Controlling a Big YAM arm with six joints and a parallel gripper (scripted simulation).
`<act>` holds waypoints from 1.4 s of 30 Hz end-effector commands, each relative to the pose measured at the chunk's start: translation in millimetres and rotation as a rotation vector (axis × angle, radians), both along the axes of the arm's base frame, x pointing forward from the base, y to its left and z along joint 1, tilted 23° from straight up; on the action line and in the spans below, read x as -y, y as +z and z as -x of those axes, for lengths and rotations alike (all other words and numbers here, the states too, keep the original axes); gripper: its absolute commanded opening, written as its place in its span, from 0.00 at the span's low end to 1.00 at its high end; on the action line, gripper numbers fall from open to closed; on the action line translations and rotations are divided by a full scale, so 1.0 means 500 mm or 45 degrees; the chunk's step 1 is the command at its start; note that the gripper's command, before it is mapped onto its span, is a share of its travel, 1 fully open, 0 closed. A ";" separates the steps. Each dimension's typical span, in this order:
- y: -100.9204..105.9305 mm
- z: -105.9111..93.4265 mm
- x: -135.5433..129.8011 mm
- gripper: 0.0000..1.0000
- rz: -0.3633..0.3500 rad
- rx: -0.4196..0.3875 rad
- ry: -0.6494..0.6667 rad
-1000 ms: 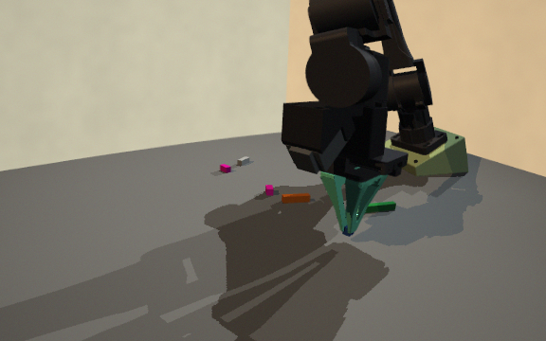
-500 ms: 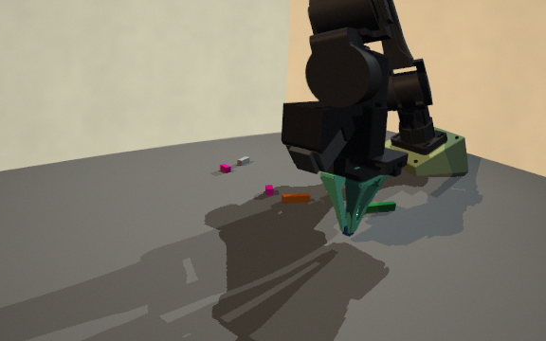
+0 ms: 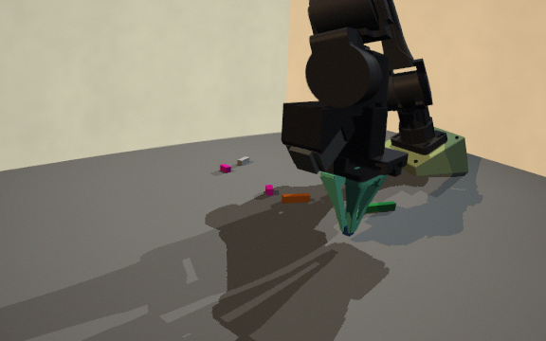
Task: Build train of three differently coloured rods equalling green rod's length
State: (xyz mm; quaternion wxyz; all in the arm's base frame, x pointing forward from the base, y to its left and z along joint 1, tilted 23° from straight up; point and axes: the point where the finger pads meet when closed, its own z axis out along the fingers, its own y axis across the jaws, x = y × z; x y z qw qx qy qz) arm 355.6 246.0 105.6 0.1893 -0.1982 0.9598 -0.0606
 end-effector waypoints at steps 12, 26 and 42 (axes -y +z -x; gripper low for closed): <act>0.002 -0.007 0.011 0.04 0.008 -0.002 0.019; 0.002 -0.007 0.011 0.04 0.011 -0.004 0.023; 0.004 -0.012 0.007 0.04 0.010 -0.003 0.021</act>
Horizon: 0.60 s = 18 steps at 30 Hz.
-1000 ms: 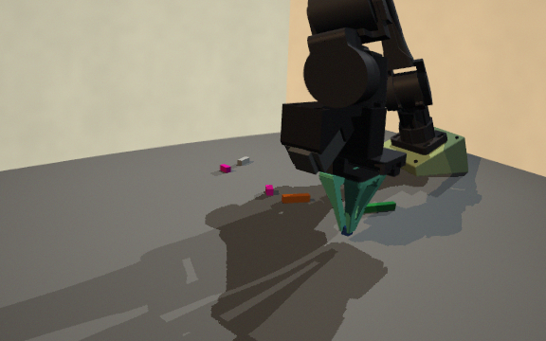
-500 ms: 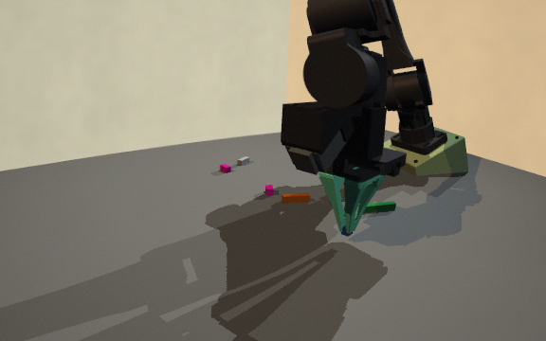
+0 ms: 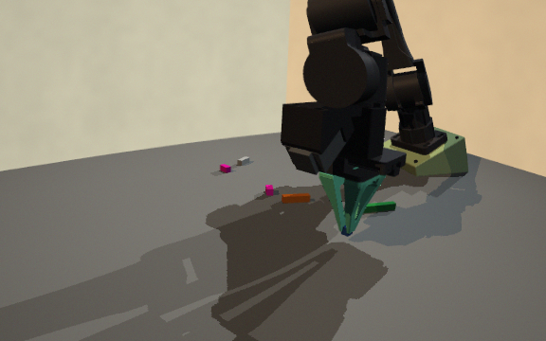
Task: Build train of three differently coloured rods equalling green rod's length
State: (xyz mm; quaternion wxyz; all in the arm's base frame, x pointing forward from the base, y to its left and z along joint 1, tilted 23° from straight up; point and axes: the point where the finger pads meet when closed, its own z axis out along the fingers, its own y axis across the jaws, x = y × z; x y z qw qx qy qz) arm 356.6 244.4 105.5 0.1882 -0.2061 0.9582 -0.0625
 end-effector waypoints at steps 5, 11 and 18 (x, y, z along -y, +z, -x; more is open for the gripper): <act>0.014 -0.017 -0.002 0.04 -0.008 0.009 0.003; 0.029 -0.027 -0.009 0.04 -0.022 0.025 0.002; 0.030 -0.027 -0.010 0.04 -0.022 0.025 0.002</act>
